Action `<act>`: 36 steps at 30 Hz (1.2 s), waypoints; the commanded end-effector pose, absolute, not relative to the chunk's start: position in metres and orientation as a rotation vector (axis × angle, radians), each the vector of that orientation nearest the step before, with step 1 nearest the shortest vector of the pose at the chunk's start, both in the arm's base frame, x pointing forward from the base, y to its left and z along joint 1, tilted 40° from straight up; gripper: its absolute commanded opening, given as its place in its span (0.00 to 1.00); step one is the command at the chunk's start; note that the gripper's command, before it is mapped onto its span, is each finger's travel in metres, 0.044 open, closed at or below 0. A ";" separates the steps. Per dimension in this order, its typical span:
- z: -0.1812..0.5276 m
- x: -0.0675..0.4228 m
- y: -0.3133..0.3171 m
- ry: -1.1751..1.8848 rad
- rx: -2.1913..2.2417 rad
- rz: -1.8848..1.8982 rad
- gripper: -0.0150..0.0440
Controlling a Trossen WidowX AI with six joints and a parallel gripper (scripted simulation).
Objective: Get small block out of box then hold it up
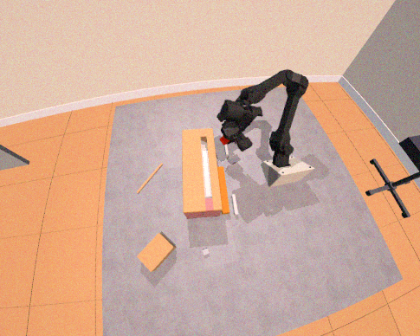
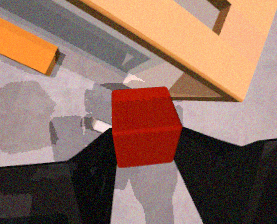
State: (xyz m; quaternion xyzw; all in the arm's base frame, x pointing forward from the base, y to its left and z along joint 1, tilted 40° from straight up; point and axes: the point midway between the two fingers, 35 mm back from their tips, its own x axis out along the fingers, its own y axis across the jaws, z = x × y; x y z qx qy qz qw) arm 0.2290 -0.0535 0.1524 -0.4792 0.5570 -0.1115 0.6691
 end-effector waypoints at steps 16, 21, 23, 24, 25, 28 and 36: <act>0.161 0.226 -0.040 1.381 -1.773 0.219 0.25; 0.163 0.226 -0.036 1.396 -1.955 0.361 0.25; 0.164 0.225 -0.035 1.400 -2.028 0.420 0.25; 0.165 0.225 -0.034 1.402 -2.064 0.449 0.25; 0.165 0.225 -0.033 1.403 -2.100 0.479 0.25; 0.167 0.225 -0.031 1.404 -2.207 0.571 0.25; 0.171 0.224 -0.025 1.391 -2.486 0.829 0.25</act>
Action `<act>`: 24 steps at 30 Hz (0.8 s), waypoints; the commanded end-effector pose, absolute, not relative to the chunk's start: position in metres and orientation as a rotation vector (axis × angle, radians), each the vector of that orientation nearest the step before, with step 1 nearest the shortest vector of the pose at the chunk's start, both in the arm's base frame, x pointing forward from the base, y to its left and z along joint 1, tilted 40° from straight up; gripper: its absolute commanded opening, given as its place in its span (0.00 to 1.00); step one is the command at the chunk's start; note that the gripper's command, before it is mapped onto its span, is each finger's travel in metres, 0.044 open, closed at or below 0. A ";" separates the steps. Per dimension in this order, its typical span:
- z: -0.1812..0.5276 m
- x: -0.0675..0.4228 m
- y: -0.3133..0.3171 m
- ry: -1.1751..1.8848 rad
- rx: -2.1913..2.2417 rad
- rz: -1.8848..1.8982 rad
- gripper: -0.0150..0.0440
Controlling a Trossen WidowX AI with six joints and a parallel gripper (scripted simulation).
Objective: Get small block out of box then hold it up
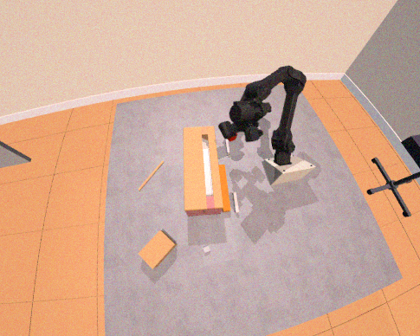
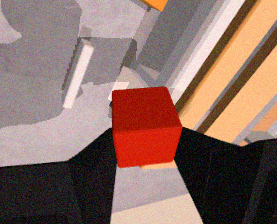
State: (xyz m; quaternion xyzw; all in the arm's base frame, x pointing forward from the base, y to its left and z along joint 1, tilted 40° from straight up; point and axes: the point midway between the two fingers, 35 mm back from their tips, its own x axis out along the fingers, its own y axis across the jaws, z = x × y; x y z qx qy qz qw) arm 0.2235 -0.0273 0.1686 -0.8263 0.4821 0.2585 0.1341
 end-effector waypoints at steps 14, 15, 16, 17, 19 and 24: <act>0.179 0.222 -0.015 1.305 -2.923 1.312 0.25; 0.179 0.222 -0.015 1.304 -2.928 1.318 0.25; 0.179 0.222 -0.015 1.304 -2.928 1.318 0.25; 0.179 0.222 -0.015 1.304 -2.928 1.318 0.25; 0.179 0.222 -0.015 1.304 -2.928 1.318 0.25; 0.179 0.222 -0.015 1.304 -2.928 1.318 0.25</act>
